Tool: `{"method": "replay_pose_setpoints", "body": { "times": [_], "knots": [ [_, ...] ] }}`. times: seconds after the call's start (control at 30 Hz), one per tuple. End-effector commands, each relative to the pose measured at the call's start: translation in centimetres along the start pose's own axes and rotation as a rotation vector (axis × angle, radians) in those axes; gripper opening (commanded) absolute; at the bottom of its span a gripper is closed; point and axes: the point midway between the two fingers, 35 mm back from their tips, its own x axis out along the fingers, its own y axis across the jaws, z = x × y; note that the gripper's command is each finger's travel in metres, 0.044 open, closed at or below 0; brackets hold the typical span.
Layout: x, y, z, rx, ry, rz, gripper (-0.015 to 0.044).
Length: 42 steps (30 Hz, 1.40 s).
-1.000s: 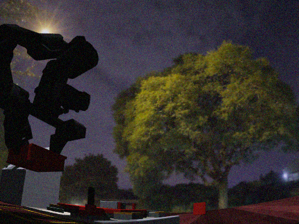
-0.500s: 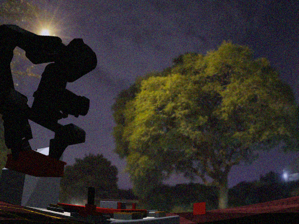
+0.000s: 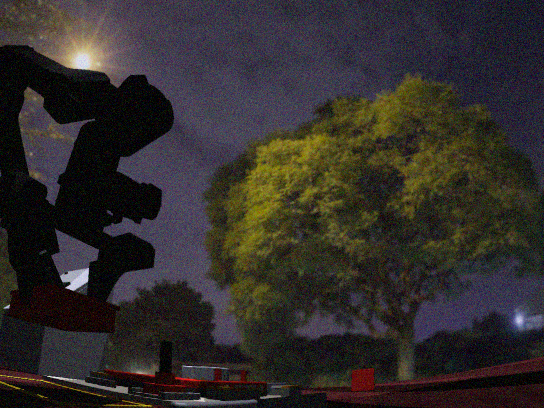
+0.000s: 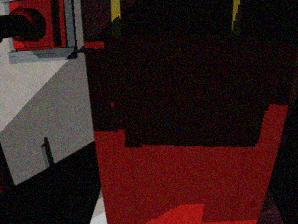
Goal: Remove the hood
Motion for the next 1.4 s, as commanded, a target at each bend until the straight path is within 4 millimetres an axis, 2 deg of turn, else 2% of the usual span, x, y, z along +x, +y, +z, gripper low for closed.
{"method": "replay_pose_setpoints", "body": {
  "times": [0.0, 1.37],
  "knots": [
    [0.3, 0.1, 0.0, -0.004, 0.001, 0.003, 0.0],
    [2.9, 0.0, -0.2, -0.004, 0.001, 0.0, 0.0]
  ]
}}
